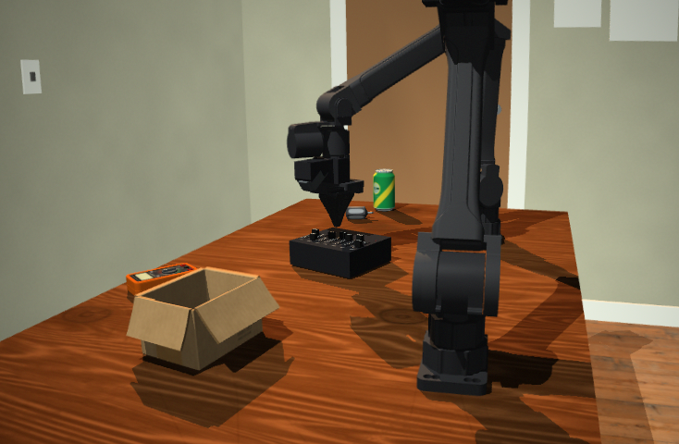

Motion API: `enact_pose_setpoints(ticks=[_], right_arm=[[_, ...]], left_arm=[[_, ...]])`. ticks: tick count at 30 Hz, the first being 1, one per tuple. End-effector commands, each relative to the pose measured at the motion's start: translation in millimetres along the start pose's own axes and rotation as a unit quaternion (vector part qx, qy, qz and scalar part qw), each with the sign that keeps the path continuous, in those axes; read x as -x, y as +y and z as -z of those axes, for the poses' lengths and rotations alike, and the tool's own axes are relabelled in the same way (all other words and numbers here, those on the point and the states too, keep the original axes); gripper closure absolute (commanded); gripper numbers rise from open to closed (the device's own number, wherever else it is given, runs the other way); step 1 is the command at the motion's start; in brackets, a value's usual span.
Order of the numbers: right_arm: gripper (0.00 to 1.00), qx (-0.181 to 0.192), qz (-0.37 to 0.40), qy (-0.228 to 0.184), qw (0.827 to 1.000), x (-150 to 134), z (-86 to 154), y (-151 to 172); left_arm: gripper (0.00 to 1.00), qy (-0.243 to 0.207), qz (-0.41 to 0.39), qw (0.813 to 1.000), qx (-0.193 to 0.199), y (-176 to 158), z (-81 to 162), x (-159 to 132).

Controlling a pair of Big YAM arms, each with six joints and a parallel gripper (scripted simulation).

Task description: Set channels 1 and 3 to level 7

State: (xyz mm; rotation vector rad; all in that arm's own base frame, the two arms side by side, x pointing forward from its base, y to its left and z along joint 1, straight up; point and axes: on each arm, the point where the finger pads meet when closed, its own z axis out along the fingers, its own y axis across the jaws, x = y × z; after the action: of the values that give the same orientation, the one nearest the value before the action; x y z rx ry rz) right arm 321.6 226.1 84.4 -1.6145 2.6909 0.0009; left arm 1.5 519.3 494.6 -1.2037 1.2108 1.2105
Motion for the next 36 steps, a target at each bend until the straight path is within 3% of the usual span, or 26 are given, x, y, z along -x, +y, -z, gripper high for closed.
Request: enact_pose_setpoints(ticks=[1,9,36], right_arm=[[1.00,0.000,-0.001,0.001,1.000,-1.1,-5.2,-4.4],[1.00,-0.007,0.000,-0.012,1.000,-3.1,6.0,-5.9],[1.00,-0.009,0.000,-0.016,1.000,-2.4,8.9,-6.4]], left_arm=[[0.00,-0.008,0.007,1.000,0.005,4.3,1.2,4.0],[0.00,-0.008,0.007,1.000,0.005,4.3,1.2,4.0],[0.00,-0.008,0.007,1.000,0.005,4.3,1.2,4.0]])
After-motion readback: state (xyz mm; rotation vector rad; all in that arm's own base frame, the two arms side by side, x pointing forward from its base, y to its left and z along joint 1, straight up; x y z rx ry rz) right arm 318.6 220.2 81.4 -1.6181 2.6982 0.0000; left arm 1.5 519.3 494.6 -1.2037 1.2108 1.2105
